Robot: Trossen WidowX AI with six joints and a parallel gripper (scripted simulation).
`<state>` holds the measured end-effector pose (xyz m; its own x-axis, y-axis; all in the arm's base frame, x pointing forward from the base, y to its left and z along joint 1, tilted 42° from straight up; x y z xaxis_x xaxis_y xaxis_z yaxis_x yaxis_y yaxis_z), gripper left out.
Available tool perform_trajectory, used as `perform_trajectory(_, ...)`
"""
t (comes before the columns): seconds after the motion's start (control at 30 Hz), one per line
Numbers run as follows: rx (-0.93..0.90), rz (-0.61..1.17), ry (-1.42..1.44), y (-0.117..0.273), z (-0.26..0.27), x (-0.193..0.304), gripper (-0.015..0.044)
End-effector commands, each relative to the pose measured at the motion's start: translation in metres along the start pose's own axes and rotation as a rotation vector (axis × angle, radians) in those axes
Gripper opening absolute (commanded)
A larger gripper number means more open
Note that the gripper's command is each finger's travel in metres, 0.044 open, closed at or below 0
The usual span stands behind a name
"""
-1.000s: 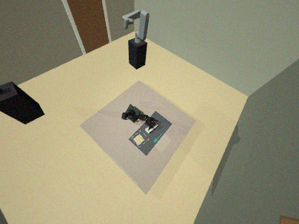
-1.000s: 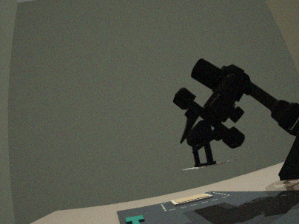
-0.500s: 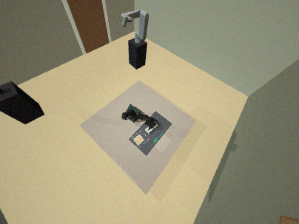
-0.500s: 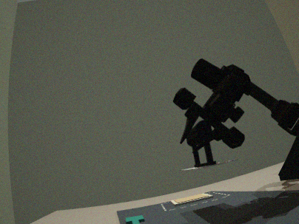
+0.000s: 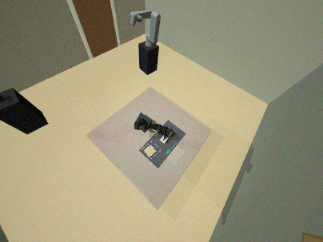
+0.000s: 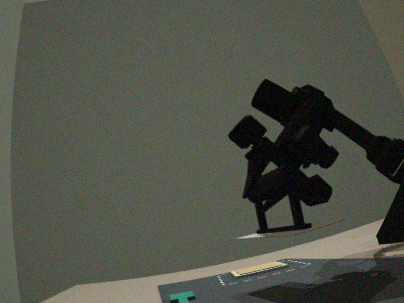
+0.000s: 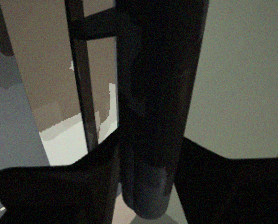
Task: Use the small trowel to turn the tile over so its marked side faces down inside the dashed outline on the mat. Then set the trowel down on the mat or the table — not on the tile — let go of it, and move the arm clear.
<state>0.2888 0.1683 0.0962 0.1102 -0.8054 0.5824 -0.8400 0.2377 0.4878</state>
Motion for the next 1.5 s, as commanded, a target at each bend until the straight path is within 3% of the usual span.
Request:
perform_trajectory(0.0, -0.01, -0.098, 0.093, -0.011, -0.005, -0.015, 0.0)
perform_trajectory(0.8, -0.065, -0.7, 0.58, -0.07, 0.012, -0.107, 0.0)
perform_trajectory(1.47, -0.065, -0.716, 0.592, -0.085, 0.026, -0.108, 0.0)
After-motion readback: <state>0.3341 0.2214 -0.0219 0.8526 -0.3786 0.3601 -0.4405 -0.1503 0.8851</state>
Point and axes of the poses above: the point midway between the two fingers, 35 mm back from their tips, its own y axis back along the fingers, its own z axis across the jaws, x = y × z, the point moved 10 cm from there along y, back along the fingers, and after that the axes turned 9 degrees about -y, right-handed, at the moved point
